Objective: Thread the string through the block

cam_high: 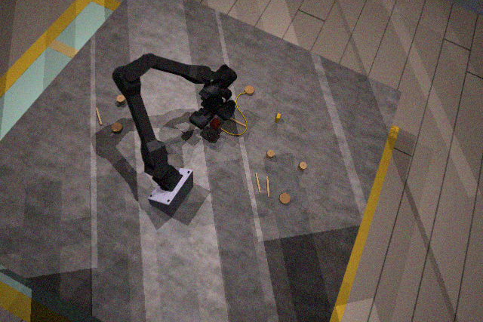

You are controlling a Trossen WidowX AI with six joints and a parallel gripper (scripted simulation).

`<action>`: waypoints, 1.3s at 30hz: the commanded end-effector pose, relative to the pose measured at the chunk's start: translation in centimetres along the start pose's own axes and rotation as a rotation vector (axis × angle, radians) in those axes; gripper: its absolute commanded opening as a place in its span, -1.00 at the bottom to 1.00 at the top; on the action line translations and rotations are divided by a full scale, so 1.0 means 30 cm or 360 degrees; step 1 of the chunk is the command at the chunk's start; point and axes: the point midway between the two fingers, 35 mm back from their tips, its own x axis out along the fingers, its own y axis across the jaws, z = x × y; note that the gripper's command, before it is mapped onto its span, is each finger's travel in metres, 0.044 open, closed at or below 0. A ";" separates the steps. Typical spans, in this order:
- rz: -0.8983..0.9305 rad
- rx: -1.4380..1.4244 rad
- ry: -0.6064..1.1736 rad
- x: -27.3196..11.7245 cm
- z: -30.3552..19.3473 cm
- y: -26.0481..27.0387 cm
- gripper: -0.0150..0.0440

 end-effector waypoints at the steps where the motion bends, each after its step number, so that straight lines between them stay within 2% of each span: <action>1: -0.0018 0.0017 0.0013 0.036 -0.001 -0.011 -0.08; 21: -0.0019 0.0016 0.0017 0.076 -0.004 -0.017 -0.08; 26: -0.0014 0.0007 0.0007 0.071 -0.001 -0.015 -0.49; 39: -0.0013 -0.0044 -0.0091 0.076 -0.004 -0.019 -0.49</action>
